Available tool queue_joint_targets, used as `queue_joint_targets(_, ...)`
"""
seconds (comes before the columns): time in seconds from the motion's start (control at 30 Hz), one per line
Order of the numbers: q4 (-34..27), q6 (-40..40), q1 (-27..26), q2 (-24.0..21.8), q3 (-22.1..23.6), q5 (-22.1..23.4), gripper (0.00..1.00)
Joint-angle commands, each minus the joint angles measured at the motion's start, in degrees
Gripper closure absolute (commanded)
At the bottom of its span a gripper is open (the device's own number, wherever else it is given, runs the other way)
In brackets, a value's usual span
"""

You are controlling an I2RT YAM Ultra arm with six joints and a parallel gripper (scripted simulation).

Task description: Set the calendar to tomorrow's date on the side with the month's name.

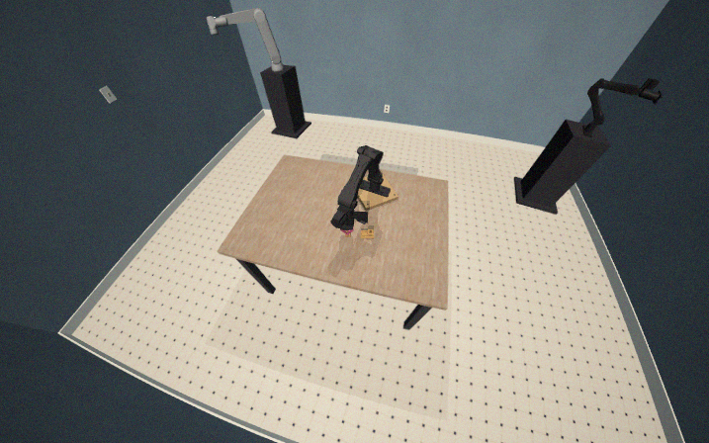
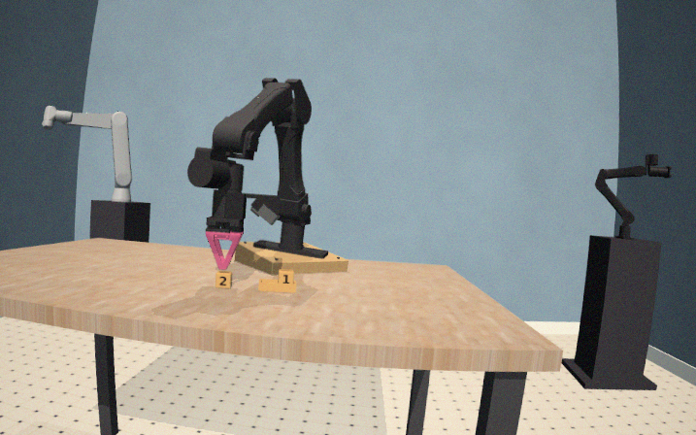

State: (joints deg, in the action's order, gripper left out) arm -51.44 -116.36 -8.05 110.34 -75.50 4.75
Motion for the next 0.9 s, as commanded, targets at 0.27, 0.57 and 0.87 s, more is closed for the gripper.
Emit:
queue_joint_targets(0.27, -0.12, 0.45, 0.66, -0.76, 0.47, 0.18, 0.55)
queue_joint_targets(0.57, -0.10, 0.41, 0.63, -0.95, 0.76, 0.19, 0.55)
queue_joint_targets(0.87, -0.10, 0.41, 0.52, -0.95, 0.76, 0.19, 0.55)
